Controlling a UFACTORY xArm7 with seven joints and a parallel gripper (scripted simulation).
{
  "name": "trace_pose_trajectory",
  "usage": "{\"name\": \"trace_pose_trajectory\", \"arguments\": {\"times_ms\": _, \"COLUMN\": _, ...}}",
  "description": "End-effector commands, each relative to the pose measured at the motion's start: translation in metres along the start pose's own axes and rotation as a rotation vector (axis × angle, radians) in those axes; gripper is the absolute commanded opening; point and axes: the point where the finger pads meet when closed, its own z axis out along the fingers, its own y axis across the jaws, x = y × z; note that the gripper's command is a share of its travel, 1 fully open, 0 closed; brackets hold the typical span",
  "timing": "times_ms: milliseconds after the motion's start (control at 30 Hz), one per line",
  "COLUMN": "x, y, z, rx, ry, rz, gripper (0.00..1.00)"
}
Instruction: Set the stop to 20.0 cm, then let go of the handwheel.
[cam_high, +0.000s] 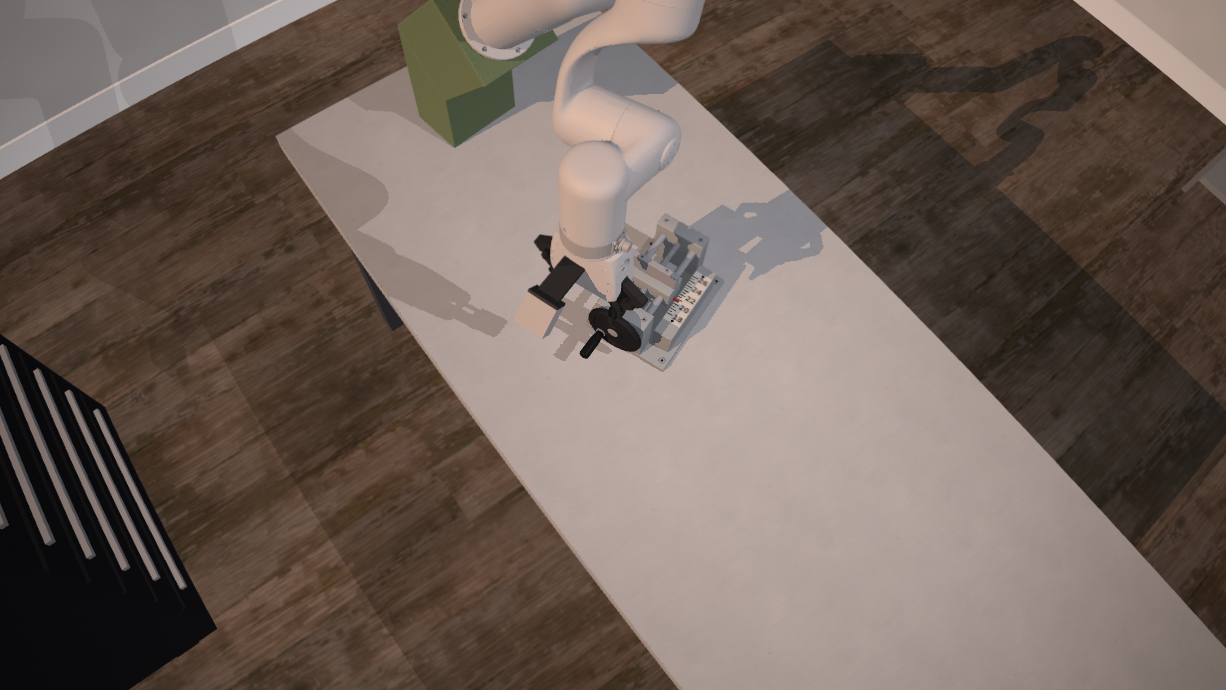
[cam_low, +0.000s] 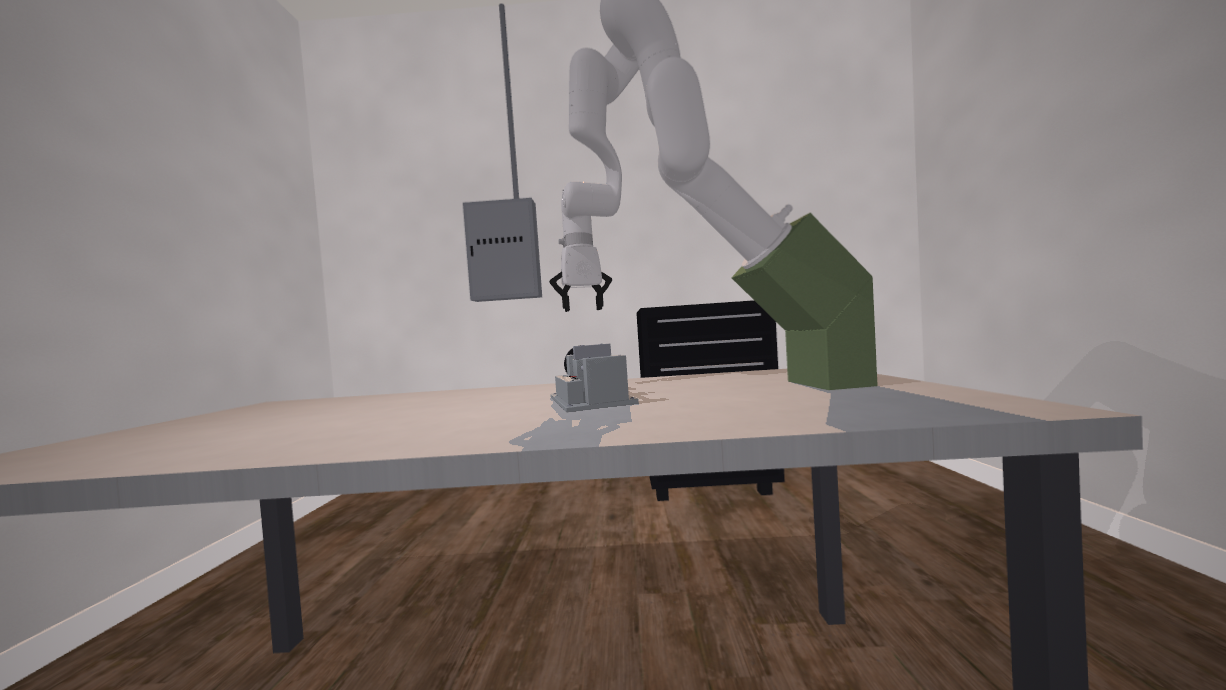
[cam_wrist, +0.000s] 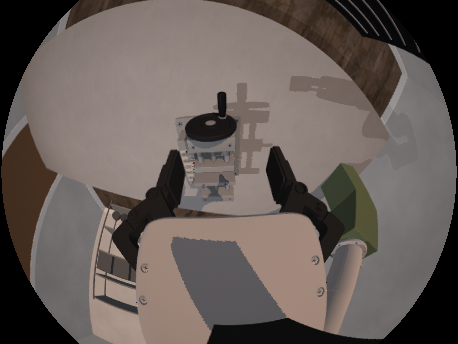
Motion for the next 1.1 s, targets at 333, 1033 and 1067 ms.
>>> {"name": "trace_pose_trajectory", "arguments": {"times_ms": 333, "x": -0.018, "y": -0.073, "z": -0.001, "rx": 0.006, "ry": 0.002, "rz": -0.002, "gripper": 0.57}}
{"name": "trace_pose_trajectory", "arguments": {"times_ms": 1033, "x": -0.023, "y": -0.093, "z": 0.049, "rx": 0.006, "ry": 0.002, "rz": -0.002, "gripper": 0.57}}
{"name": "trace_pose_trajectory", "arguments": {"times_ms": 1067, "x": -0.023, "y": -0.093, "z": 0.049, "rx": 0.006, "ry": 0.002, "rz": -0.002, "gripper": 0.57}}
